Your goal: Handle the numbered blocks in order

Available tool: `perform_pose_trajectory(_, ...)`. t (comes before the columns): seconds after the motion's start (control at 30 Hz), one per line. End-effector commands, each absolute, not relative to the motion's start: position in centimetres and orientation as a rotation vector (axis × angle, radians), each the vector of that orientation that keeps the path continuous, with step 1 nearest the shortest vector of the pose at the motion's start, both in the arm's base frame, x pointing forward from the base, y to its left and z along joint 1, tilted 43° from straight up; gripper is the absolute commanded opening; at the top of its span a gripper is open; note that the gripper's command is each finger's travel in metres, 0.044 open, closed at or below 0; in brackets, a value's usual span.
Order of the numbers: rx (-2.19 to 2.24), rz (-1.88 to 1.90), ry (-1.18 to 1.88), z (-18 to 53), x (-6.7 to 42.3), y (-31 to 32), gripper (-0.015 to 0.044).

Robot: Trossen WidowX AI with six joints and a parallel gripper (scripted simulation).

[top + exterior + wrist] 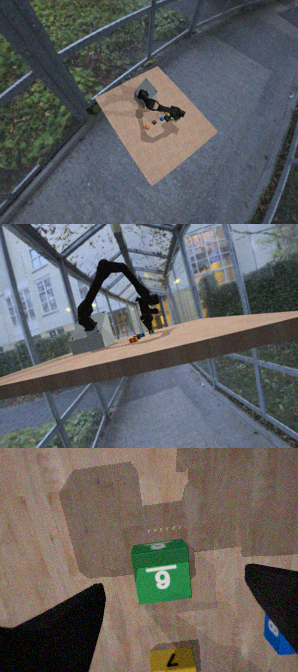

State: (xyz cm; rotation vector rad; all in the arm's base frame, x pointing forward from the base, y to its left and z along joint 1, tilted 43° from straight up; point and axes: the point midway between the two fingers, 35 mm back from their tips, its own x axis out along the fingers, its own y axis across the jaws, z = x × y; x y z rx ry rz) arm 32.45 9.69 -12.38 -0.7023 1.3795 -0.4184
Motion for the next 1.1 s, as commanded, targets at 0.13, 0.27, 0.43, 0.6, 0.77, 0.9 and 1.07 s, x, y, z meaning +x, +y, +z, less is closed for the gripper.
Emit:
perform_pose_trajectory(0.13,-0.714,-0.422,1.386,-13.31,32.35,8.8,0.0374)
perform_pose_trajectory(0.27,-0.714,-0.422,1.386,-13.31,32.35,8.8,0.0269)
perform_pose_trajectory(0.43,-0.714,-0.422,1.386,-13.31,32.35,8.8,0.0137)
perform_pose_trajectory(0.6,-0.714,-0.422,1.386,-13.31,32.35,8.8,0.012)
perform_pose_trajectory(0.77,-0.714,-0.422,1.386,-13.31,32.35,8.8,0.012)
perform_pose_trajectory(0.9,-0.714,-0.422,1.386,-13.31,32.35,8.8,0.012)
perform_pose_trajectory(1.07,-0.714,-0.422,1.386,-13.31,32.35,8.8,0.012)
